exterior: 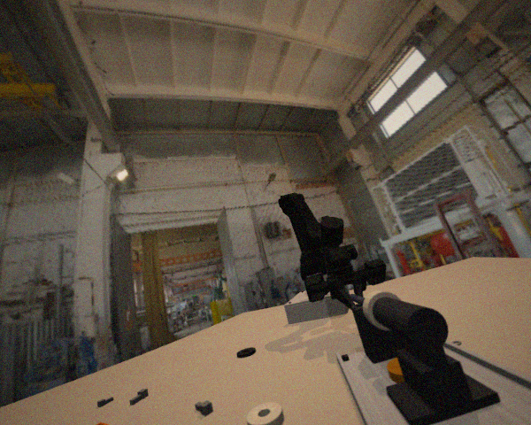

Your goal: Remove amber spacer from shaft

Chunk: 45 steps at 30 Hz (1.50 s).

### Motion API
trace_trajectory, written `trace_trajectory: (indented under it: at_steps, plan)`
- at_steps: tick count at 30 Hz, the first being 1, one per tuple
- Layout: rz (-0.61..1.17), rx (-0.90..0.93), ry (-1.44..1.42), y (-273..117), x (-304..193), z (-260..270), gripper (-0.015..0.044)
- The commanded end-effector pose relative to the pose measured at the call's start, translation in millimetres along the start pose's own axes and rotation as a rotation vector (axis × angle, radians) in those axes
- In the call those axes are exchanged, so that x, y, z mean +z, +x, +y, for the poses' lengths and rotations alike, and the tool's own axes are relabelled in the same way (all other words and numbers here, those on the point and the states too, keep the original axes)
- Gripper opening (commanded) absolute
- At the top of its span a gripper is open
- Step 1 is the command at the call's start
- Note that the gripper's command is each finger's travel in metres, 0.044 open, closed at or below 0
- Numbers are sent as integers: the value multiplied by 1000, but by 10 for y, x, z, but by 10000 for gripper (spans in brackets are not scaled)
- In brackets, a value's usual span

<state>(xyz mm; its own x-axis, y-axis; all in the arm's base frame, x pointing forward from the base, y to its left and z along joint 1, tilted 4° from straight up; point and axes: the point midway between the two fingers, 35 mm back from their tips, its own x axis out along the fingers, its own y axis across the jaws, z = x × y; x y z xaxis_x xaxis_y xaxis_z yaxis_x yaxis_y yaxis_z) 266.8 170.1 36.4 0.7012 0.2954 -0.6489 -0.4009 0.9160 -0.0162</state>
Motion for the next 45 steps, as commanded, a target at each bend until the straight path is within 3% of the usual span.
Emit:
trace_trajectory:
  at_steps: [1, 45]
  plan:
    - [-7, 2, 2, -3, 15, 4, 0]
    - [-8, 2, 2, 39, 55, 5, 0]
